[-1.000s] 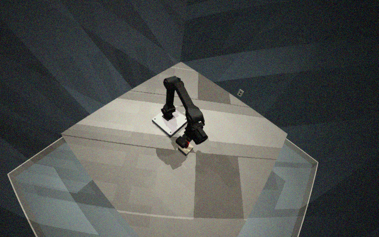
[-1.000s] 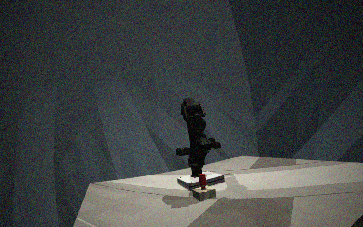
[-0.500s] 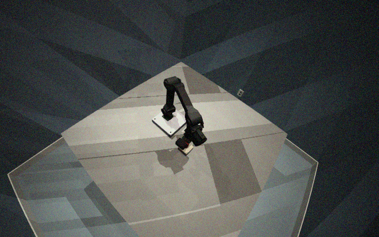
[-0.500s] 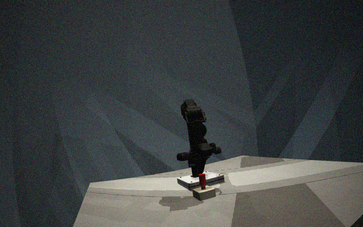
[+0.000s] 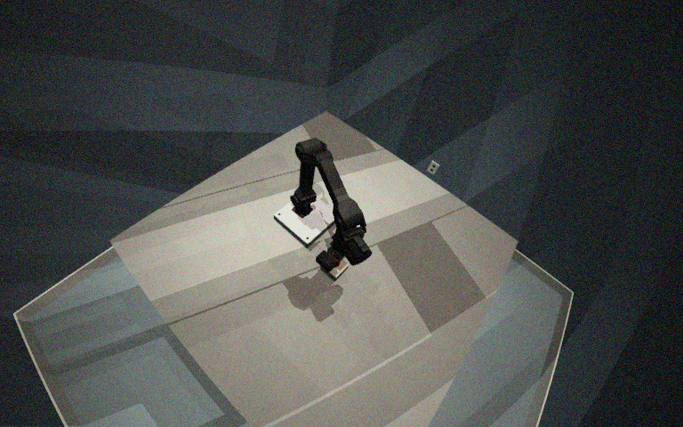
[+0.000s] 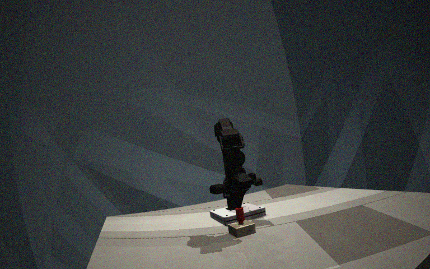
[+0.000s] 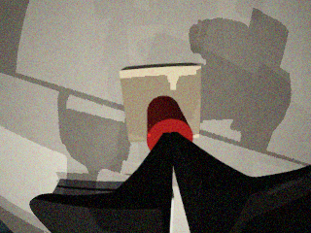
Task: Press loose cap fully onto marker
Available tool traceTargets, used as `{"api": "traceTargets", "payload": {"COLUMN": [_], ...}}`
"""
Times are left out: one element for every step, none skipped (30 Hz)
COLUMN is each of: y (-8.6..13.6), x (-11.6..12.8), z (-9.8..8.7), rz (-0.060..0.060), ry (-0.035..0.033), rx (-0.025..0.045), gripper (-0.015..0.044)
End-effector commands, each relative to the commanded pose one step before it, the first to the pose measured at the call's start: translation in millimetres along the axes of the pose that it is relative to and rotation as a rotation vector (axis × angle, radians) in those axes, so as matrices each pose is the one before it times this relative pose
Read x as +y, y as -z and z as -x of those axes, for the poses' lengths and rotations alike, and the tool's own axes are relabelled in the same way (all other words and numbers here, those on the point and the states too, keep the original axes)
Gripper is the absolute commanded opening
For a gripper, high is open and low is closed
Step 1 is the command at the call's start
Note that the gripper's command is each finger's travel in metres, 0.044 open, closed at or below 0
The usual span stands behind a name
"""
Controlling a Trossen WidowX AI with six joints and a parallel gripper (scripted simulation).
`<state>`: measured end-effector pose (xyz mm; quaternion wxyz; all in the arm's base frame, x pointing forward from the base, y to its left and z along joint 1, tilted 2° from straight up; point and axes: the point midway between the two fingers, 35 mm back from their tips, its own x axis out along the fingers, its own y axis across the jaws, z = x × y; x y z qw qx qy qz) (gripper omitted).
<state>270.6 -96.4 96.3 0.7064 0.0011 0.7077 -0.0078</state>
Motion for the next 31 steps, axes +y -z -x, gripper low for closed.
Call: {"api": "traceTargets", "payload": {"y": [-0.74, -0.99, -1.31, -1.01, -0.38, 0.24, 0.87, 1.2, 0.92, 0.34, 0.0, 0.0, 0.0, 0.0, 0.0, 0.0, 0.0, 0.0, 0.0, 0.0, 0.0, 0.0, 0.0, 0.0, 0.0, 0.0, 0.0, 0.0, 0.0, 0.0, 0.0], "x": [0.23, -0.35, -0.47, -0.38, -0.17, 0.03, 0.24, 0.35, 0.28, 0.1, 0.0, 0.0, 0.0, 0.0, 0.0, 0.0, 0.0, 0.0, 0.0, 0.0, 0.0, 0.0, 0.0, 0.0, 0.0, 0.0, 0.0, 0.0, 0.0, 0.0, 0.0], "z": [2.68, 6.32, 10.59, 12.8, 12.84, 12.84, 12.82, 10.62, 6.34, 2.11, 0.0, 0.0, 0.0, 0.0, 0.0, 0.0, 0.0, 0.0, 0.0, 0.0, 0.0, 0.0, 0.0, 0.0, 0.0, 0.0, 0.0, 0.0, 0.0, 0.0, 0.0], "rz": [0.0006, 0.0, -0.0001, -0.0001, -0.0001, -0.0001, -0.0001, -0.0001, 0.0, 0.0, 0.0, 0.0, 0.0, 0.0, 0.0, 0.0, 0.0, 0.0, 0.0, 0.0, 0.0, 0.0, 0.0, 0.0, 0.0, 0.0, 0.0, 0.0, 0.0, 0.0, 0.0], "ry": [-0.00121, 0.00011, 0.00017, 0.00019, 0.00017, 0.00016, 0.00014, 0.0001, 0.00006, 0.00002, 0.0, 0.0, 0.0, 0.0, 0.0, 0.0, 0.0, 0.0, 0.0, 0.0, 0.0, 0.0, 0.0, 0.0, 0.0, 0.0, 0.0, 0.0, 0.0, 0.0, 0.0], "rx": [-0.00213, 0.00008, 0.00016, 0.00024, 0.00029, 0.00034, 0.00039, 0.00037, 0.00024, 0.00008, 0.0, 0.0, 0.0, 0.0, 0.0, 0.0, 0.0, 0.0, 0.0, 0.0, 0.0, 0.0, 0.0, 0.0, 0.0, 0.0, 0.0, 0.0, 0.0, 0.0, 0.0], "gripper": [0.0, 0.0, 0.0, 0.0, 0.0, 0.0, 0.0, 0.0, 0.0, 0.0, 0.0, 0.0, 0.0026, 0.0052, 0.0079, 0.0105, 0.0131, 0.0158, 0.0184, 0.021, 0.0236, 0.0263, 0.0289, 0.0315, 0.0341, 0.0368, 0.0394, 0.042, 0.044, 0.044, 0.044]}}
